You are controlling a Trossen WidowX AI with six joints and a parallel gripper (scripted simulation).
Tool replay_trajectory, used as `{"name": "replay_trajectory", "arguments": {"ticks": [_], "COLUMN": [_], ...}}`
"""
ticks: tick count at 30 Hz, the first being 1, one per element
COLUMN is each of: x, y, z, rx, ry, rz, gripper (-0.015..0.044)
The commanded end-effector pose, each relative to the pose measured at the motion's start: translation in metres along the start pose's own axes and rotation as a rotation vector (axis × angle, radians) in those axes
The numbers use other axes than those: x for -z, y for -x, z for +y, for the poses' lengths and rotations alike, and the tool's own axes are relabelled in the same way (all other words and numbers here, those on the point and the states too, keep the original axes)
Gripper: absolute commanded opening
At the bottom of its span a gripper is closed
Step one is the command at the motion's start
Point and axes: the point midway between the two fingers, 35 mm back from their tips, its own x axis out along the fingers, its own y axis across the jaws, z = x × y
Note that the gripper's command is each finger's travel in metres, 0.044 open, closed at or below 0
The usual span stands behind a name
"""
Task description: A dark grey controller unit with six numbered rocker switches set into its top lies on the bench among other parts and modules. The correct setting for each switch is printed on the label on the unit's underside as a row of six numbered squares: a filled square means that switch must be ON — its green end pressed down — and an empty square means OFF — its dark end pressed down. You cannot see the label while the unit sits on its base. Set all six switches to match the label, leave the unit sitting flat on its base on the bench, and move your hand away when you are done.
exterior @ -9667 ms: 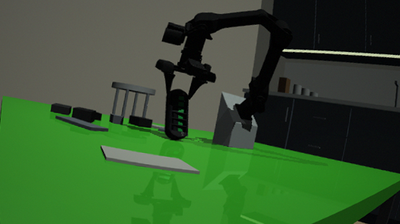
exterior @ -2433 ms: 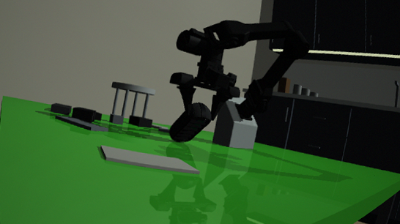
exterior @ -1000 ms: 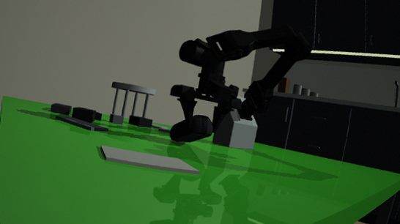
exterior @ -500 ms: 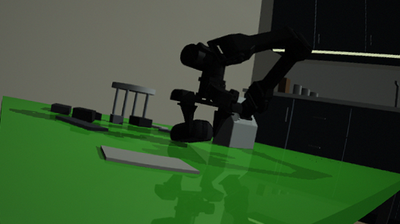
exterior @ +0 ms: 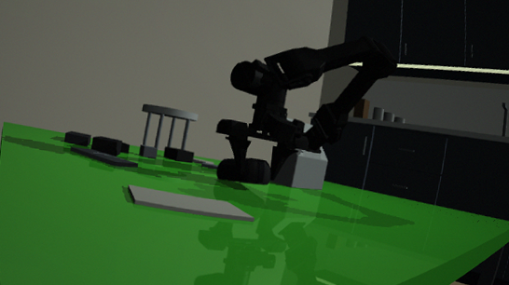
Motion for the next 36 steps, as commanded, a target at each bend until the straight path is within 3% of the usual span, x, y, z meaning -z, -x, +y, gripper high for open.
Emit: {"name": "replay_trajectory", "arguments": {"ticks": [1,25,29,36], "x": [0.003,-0.001,-0.001,-0.001], "y": [-0.004,-0.014,-0.014,-0.014], "z": [0.000,0.000,0.000,0.000], "rx": [-0.001,-0.001,-0.002,-0.002], "ry": [-0.015,-0.005,-0.003,-0.003], "rz": [0.009,0.001,-0.002,-0.002], "gripper": [0.0338,0.0338,0.0440,0.0440]}}
